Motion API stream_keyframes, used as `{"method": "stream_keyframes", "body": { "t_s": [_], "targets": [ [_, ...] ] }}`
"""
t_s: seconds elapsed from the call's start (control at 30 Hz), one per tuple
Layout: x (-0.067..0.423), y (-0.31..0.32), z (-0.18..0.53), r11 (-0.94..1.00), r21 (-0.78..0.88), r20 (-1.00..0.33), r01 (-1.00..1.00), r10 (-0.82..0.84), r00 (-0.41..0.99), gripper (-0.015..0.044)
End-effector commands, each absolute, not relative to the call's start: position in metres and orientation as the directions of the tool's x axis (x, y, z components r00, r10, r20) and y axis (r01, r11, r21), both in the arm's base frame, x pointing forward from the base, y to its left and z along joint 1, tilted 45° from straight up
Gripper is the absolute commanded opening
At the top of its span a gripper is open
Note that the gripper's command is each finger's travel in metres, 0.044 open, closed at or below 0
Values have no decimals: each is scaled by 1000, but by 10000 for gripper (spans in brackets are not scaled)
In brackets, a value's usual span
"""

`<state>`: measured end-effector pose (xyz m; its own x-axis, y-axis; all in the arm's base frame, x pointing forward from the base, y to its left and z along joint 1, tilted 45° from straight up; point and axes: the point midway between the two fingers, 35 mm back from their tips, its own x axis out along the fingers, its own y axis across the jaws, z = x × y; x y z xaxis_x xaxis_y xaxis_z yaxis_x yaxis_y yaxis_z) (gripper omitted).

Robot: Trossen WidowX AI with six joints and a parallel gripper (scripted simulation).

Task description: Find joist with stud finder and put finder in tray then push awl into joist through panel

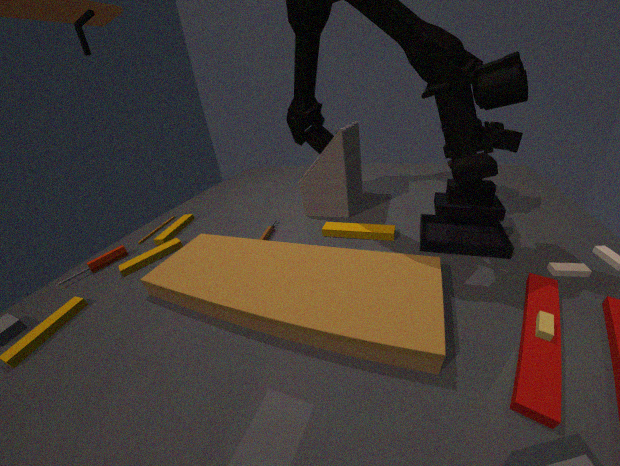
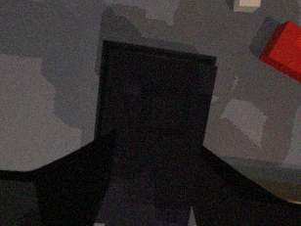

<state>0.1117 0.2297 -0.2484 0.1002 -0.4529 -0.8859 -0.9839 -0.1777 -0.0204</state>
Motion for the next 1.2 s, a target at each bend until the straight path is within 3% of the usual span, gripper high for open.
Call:
{"method": "stream_keyframes", "body": {
  "t_s": [0.0, 1.03, 1.17],
  "targets": [
    [114, 223, -257, -184, -22, -887, -983, -450, 104, 0],
    [121, 187, -292, -183, -23, -886, -983, -452, 105, 0],
    [120, 188, -290, -177, -21, -884, -984, -457, 101, 105]
  ]
}}
